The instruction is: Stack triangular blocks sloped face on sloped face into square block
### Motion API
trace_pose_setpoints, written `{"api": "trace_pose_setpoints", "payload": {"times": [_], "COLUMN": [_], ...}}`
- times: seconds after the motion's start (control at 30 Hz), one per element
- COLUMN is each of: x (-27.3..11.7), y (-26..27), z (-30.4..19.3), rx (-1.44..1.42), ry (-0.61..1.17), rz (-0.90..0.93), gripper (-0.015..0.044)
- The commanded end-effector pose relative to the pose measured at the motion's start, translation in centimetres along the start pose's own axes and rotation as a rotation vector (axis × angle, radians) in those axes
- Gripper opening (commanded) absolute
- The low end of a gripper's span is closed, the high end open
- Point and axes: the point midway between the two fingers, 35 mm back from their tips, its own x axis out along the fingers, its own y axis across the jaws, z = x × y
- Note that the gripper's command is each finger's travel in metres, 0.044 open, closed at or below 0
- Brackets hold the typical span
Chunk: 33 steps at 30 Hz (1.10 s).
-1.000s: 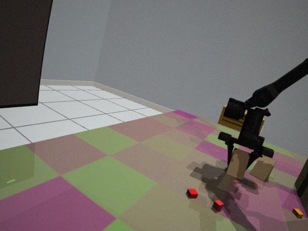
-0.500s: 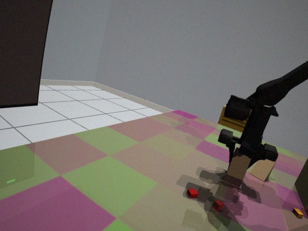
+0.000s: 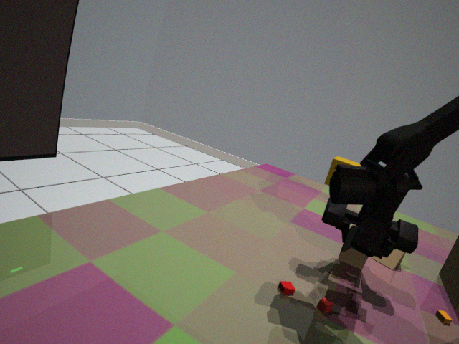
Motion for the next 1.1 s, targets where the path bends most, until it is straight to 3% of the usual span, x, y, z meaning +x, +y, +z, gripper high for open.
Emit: {"api": "trace_pose_setpoints", "payload": {"times": [0.0, 0.3, 0.33, 0.87, 1.07], "x": [-0.5, -1.0, -0.7, -0.7, -0.7], "y": [-0.1, 0.0, 0.0, 0.0, 0.0], "z": [0.7, 2.2, 1.6, 1.6, 1.6], "rx": [0.001, 0.002, 0.004, 0.004, 0.004], "ry": [0.116, 0.332, 0.242, 0.242, 0.242], "rz": [-0.009, -0.007, 0.003, 0.003, 0.003], "gripper": [0.0, 0.0, 0.0026, 0.044, 0.044]}}
